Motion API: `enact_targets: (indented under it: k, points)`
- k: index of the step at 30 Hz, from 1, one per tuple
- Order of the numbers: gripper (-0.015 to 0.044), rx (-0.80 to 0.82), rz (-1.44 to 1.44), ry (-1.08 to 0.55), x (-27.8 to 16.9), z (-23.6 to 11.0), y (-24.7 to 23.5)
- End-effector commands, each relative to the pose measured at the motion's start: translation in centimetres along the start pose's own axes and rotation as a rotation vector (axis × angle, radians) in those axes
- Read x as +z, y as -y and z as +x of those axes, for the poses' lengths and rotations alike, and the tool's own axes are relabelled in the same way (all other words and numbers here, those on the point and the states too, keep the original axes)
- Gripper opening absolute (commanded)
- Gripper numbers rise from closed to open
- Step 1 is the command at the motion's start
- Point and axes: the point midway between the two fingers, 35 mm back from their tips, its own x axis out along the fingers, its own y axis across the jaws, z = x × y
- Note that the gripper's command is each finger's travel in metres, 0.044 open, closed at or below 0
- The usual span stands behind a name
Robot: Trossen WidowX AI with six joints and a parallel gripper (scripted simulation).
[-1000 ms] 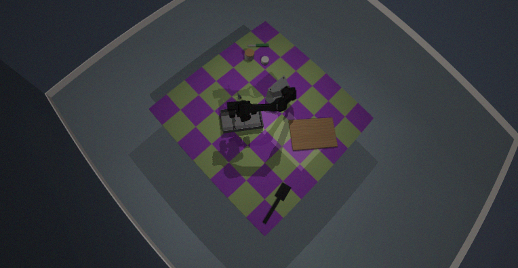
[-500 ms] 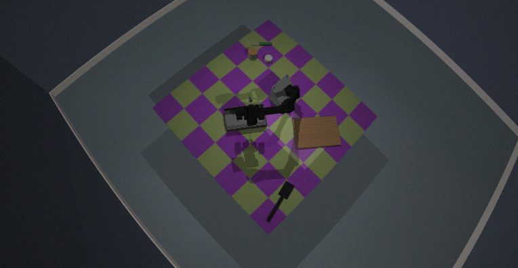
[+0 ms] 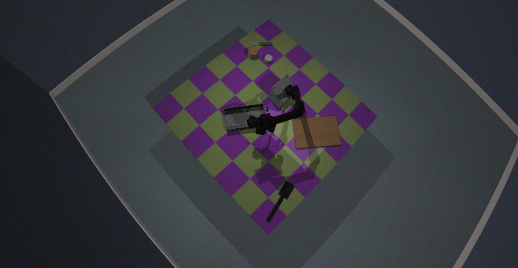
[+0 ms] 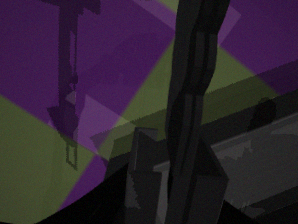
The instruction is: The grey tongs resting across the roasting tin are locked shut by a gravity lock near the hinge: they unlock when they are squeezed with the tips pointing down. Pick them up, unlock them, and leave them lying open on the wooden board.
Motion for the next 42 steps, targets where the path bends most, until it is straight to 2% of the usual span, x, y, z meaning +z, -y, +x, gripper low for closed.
enact_targets:
  k: [1, 23, 34, 42]
  points:
    - [-0.015, 0.002, 0.107, 0.003, 0.7, -0.2, -3.3]
    - [-0.015, 0.031, 0.571, 0.004, 0.6, -0.3, -16.6]
    - [-0.015, 0.029, 0.611, -0.002, 0.4, -0.1, -17.8]
    - [-0.015, -0.015, 0.701, -0.024, -0.4, 0.8, -21.5]
